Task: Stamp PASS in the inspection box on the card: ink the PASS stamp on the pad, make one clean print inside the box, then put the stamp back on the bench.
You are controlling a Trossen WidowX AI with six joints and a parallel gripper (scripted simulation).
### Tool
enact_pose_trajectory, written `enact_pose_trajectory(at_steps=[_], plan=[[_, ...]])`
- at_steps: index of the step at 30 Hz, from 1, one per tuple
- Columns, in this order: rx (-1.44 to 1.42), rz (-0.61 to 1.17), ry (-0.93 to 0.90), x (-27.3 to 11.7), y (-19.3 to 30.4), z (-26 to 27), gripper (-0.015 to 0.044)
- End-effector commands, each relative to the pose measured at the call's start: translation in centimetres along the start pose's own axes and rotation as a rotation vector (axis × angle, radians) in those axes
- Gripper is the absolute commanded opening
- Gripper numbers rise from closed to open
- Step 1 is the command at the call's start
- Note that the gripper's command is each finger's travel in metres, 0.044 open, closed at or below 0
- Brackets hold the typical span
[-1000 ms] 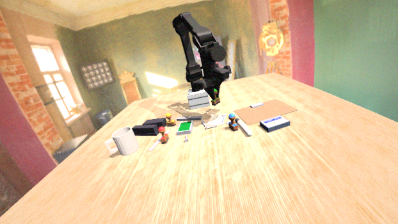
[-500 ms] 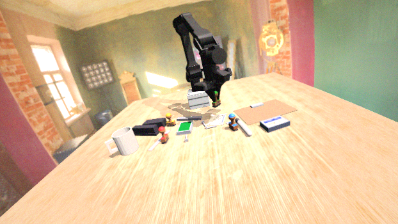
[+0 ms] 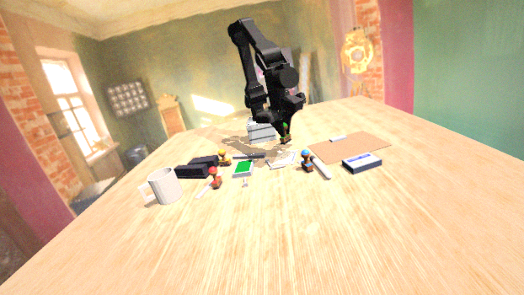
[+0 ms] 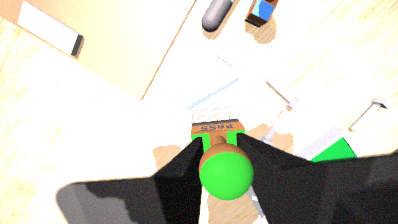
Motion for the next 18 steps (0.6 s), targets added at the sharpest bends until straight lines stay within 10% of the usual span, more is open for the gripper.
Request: enact_pose_trajectory(at_steps=[1,18], plan=[[-0.006,0.009,0.002,0.5,0.2,0.0,0.0],[-0.005,0.008,0.002,1.7,0.3,0.0,0.0]])
Point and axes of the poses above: the point midway between the two fingers, 35 mm back from their tips, its own x axis out along the fingers, its own z axis across the jaws, y = z × x, the point moved 7 cm from there along -x, back along the fingers, and after that the axes turned 15 degrees about x, right-handed, at the moved point
